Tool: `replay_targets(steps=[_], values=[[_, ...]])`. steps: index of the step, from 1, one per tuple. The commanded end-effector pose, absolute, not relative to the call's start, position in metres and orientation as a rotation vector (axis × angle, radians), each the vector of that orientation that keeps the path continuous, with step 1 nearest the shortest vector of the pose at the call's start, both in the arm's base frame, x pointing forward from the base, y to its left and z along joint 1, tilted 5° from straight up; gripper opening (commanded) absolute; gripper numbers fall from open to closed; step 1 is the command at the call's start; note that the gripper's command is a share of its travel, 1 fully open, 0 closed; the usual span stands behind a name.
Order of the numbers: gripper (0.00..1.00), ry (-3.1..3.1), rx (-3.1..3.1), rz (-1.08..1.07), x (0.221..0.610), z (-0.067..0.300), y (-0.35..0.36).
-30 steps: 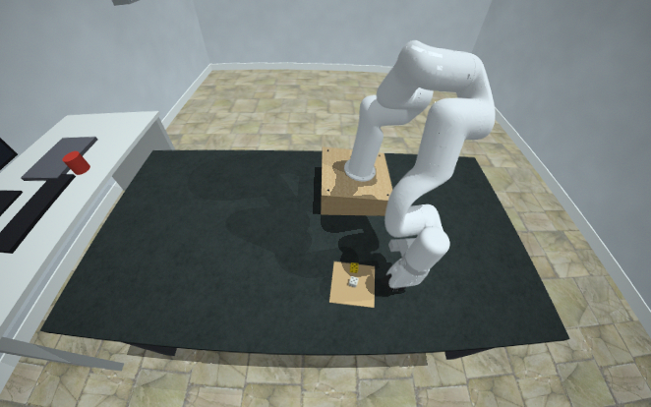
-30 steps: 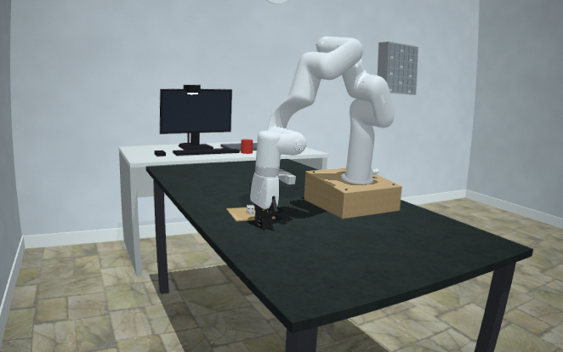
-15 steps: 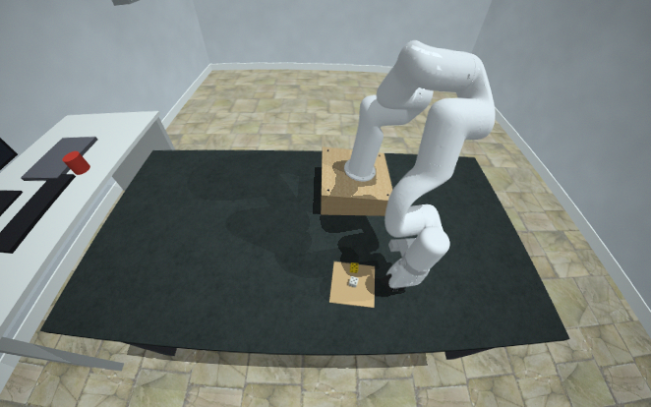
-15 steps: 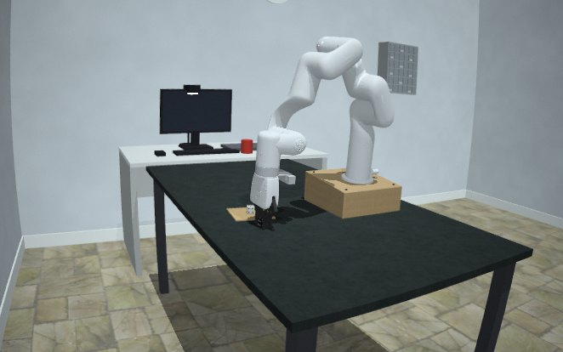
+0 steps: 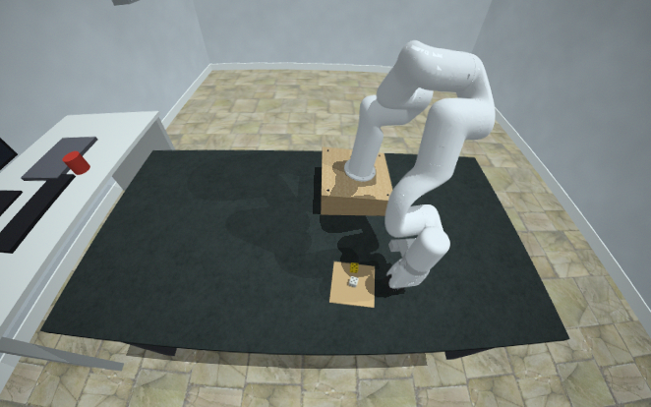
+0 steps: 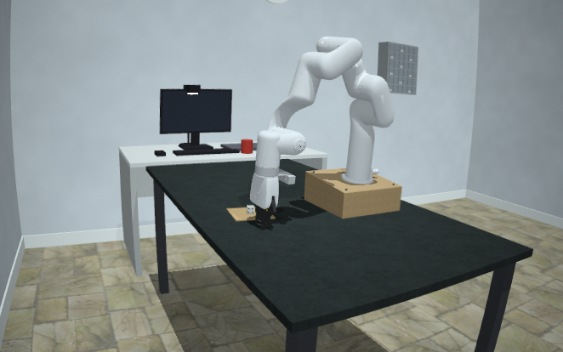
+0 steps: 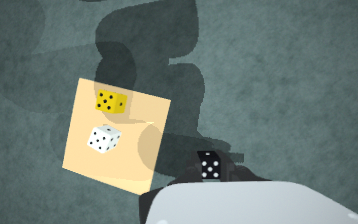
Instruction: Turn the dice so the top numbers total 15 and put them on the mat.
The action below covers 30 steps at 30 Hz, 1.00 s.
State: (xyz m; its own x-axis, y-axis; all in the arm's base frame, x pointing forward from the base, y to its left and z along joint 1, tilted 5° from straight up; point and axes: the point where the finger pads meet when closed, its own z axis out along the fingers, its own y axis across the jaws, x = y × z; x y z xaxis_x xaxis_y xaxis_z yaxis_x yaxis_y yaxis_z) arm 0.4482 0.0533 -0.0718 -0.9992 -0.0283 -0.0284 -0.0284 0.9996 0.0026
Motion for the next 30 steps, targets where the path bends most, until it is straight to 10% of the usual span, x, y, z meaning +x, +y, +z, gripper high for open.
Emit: replay_targets(steps=[1, 30], values=[[0.21, 3.113, -0.044, 0.005, 0.448, -0.071, 0.053], [0.21, 3.113, -0.044, 0.004, 0.448, -0.045, 0.051]])
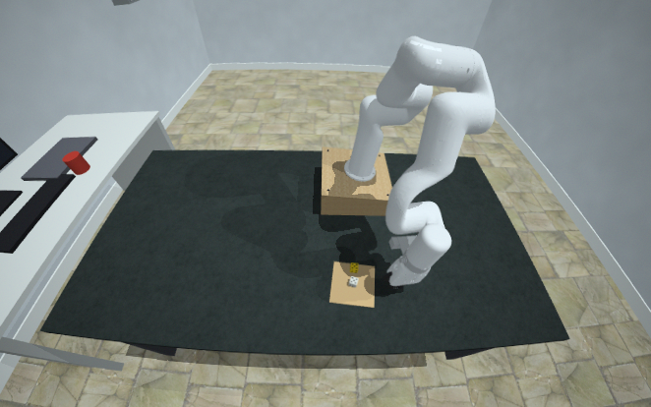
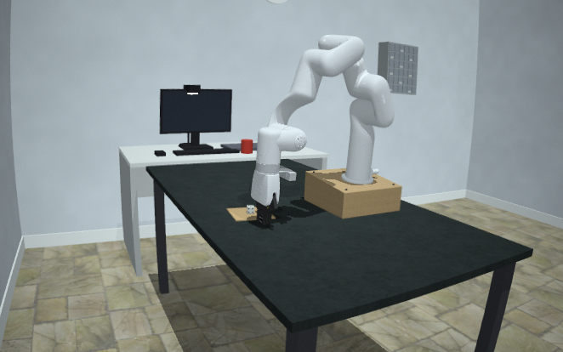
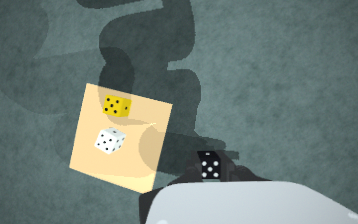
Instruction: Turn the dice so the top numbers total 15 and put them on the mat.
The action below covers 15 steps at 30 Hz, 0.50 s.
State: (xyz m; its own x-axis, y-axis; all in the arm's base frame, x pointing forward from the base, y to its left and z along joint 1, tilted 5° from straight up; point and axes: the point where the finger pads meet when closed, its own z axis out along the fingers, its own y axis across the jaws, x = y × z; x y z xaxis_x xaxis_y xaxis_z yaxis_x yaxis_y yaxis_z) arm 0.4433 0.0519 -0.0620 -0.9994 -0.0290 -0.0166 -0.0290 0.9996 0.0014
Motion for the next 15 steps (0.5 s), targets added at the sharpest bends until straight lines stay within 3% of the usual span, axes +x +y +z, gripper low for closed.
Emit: replay_targets(steps=[1, 9, 15], values=[[0.21, 3.113, -0.044, 0.004, 0.448, -0.038, 0.051], [0.21, 3.114, -0.045, 0.004, 0.447, 0.017, 0.046], [0.21, 3.114, -0.045, 0.004, 0.446, 0.028, 0.045]])
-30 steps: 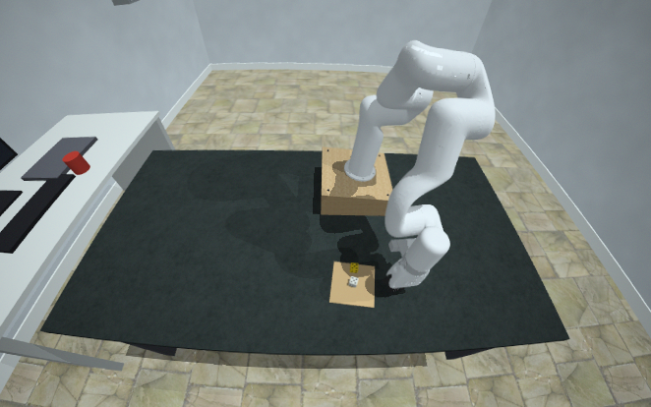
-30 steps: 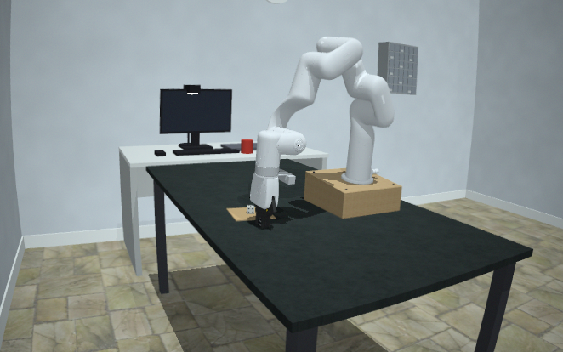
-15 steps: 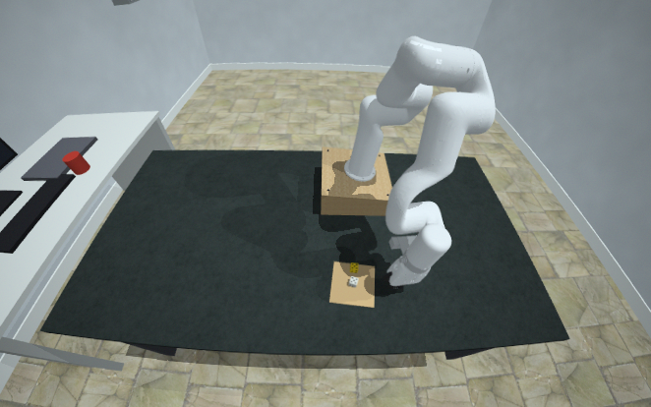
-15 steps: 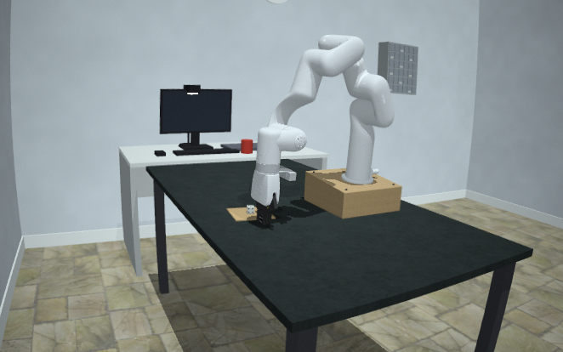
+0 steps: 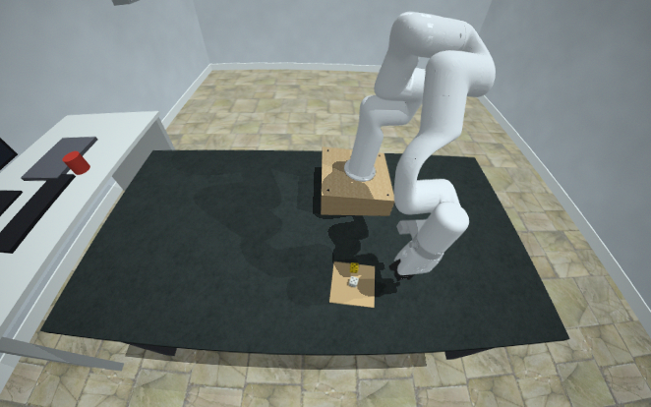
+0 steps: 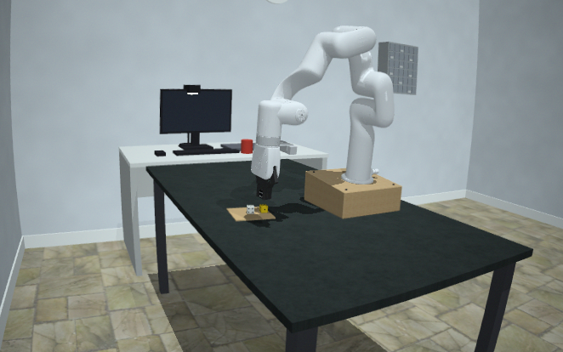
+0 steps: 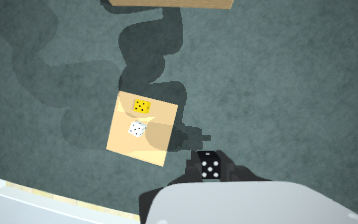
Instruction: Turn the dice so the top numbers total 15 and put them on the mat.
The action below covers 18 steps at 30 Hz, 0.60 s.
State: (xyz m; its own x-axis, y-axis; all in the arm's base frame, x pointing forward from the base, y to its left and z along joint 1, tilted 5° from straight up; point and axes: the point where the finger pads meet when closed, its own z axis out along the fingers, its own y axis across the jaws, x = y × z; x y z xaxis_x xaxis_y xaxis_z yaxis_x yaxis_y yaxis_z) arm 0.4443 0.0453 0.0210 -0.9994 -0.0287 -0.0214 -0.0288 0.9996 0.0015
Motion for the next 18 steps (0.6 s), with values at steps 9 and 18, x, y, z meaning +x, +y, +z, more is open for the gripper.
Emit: replay_targets(steps=[9, 18], values=[[0.21, 3.114, -0.04, 0.004, 0.447, 0.028, 0.044], [0.21, 3.125, 0.245, -0.001, 0.467, 0.023, -0.066]])
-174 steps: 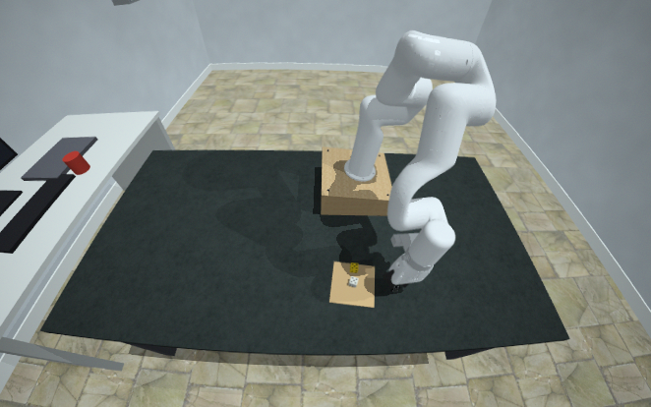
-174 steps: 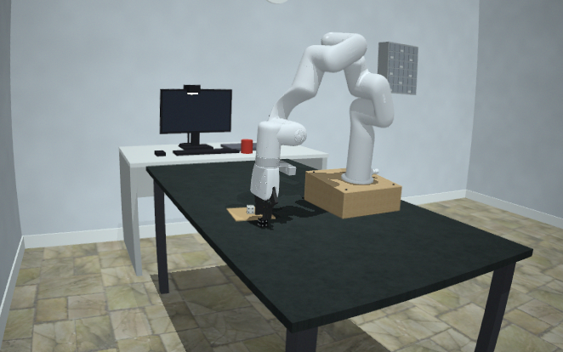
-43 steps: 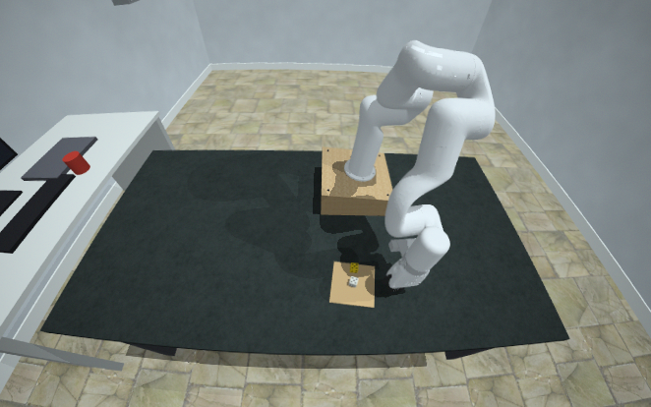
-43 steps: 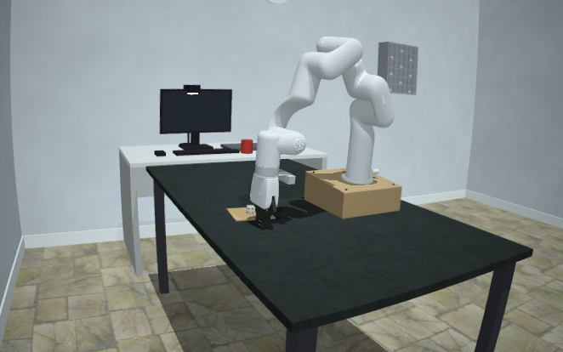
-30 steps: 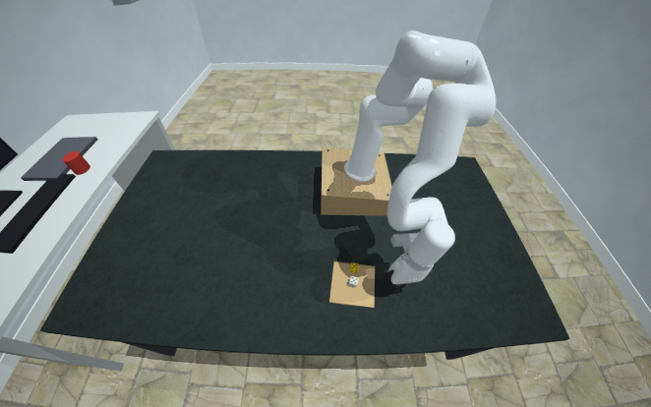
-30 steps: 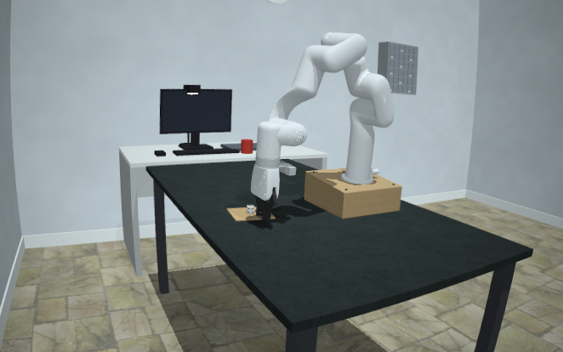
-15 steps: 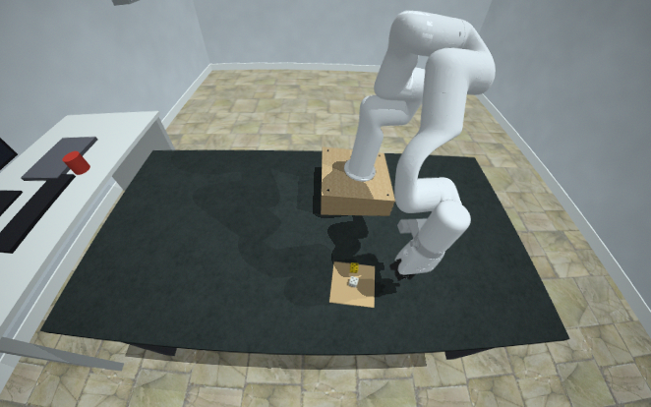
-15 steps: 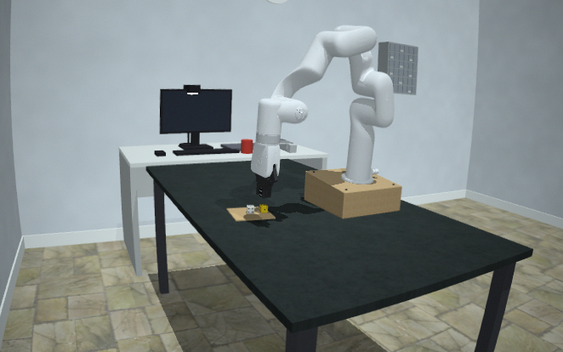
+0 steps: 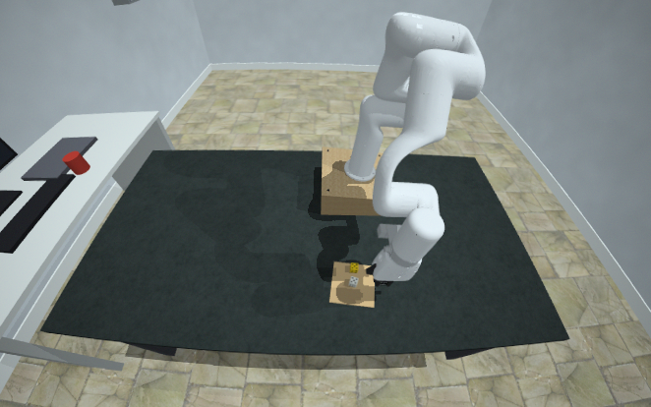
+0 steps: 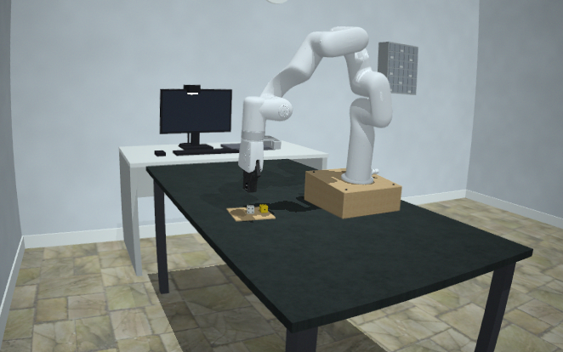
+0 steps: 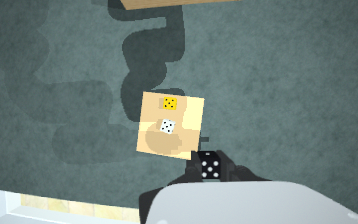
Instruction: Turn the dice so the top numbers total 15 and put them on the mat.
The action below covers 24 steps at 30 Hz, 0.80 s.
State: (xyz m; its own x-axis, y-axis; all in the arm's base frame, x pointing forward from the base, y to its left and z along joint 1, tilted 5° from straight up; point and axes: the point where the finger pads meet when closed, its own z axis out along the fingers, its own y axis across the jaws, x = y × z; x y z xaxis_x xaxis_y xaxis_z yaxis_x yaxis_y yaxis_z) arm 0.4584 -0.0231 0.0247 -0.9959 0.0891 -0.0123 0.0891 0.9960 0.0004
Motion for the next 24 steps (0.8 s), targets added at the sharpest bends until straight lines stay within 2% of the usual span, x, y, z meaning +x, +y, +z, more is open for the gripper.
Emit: replay_targets(steps=[1, 4, 24], values=[[0.21, 3.125, 0.245, -0.001, 0.467, 0.023, -0.066], [0.21, 3.123, 0.322, 0.0, 0.468, 0.021, -0.098], [0.21, 3.123, 0.322, 0.0, 0.468, 0.011, -0.097]])
